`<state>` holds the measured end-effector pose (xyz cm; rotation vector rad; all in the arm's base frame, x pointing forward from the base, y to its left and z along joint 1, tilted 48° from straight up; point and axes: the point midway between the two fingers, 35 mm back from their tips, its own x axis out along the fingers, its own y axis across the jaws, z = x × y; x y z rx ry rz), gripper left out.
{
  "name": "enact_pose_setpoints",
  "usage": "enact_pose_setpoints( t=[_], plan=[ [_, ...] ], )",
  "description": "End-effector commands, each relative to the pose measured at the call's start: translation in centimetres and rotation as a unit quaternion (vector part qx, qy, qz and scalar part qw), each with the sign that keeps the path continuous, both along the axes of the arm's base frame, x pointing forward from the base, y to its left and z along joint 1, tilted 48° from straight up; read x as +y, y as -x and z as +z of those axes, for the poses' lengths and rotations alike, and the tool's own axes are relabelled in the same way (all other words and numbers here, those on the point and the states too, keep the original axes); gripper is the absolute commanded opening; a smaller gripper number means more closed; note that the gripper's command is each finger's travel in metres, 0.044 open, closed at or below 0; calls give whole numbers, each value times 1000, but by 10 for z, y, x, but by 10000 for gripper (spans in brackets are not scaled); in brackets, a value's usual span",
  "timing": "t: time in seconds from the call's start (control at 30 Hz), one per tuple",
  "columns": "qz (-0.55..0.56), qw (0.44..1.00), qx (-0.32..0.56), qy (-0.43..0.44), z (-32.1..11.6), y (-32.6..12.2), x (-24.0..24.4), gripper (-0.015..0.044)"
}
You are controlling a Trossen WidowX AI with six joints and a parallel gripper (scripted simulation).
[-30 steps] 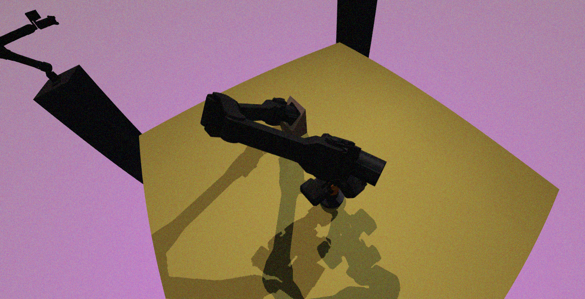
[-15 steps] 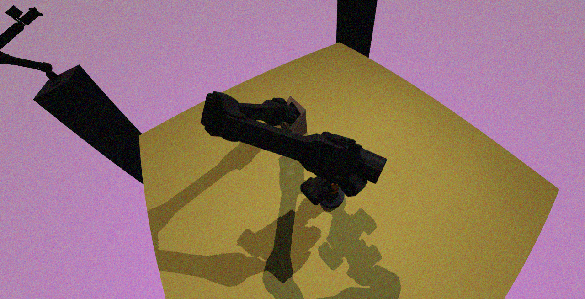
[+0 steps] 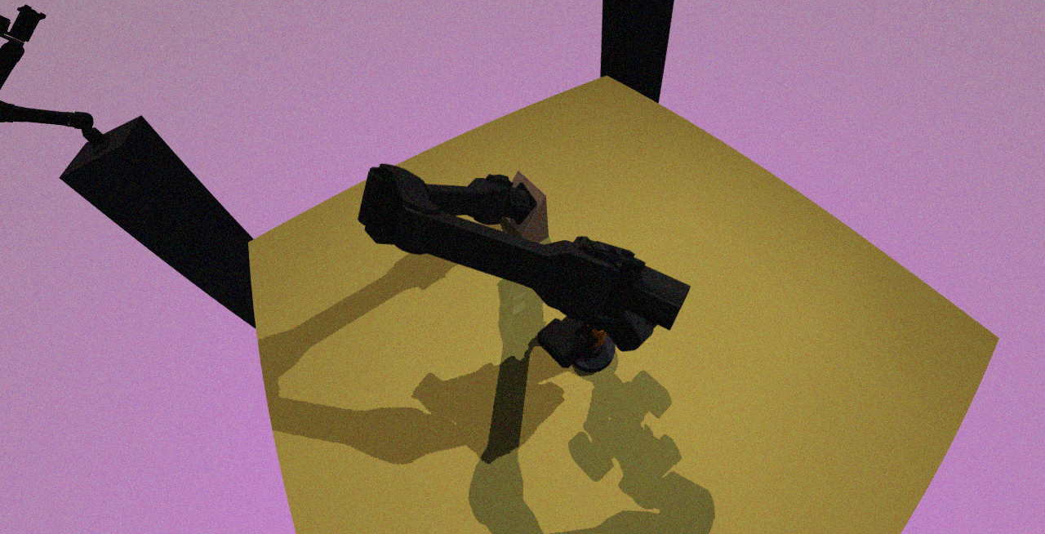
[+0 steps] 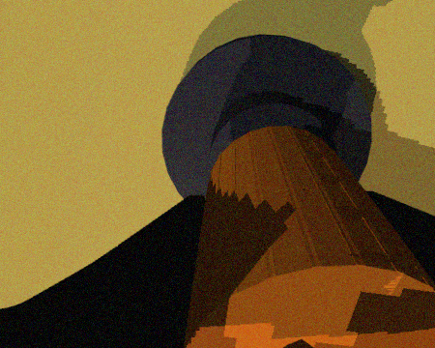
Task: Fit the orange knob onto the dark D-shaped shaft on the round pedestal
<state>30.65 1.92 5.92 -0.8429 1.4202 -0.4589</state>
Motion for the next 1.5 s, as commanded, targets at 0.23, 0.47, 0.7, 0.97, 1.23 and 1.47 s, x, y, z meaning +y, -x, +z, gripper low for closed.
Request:
enact_pose_setpoints(
  t=[0.23, 0.47, 0.7, 0.97, 1.23, 1.47],
  plan=[
    [1, 1000, 0, 1, 4, 0, 1, 0],
    [19, 1000, 20, 4, 4, -2, 2, 0],
    [19, 1000, 20, 4, 2, -2, 2, 0],
    [19, 1000, 20, 4, 2, 0, 1, 0],
    [19, 1000, 20, 4, 1, 0, -1, 0],
    [19, 1000, 20, 4, 3, -1, 2, 0]
  ],
)
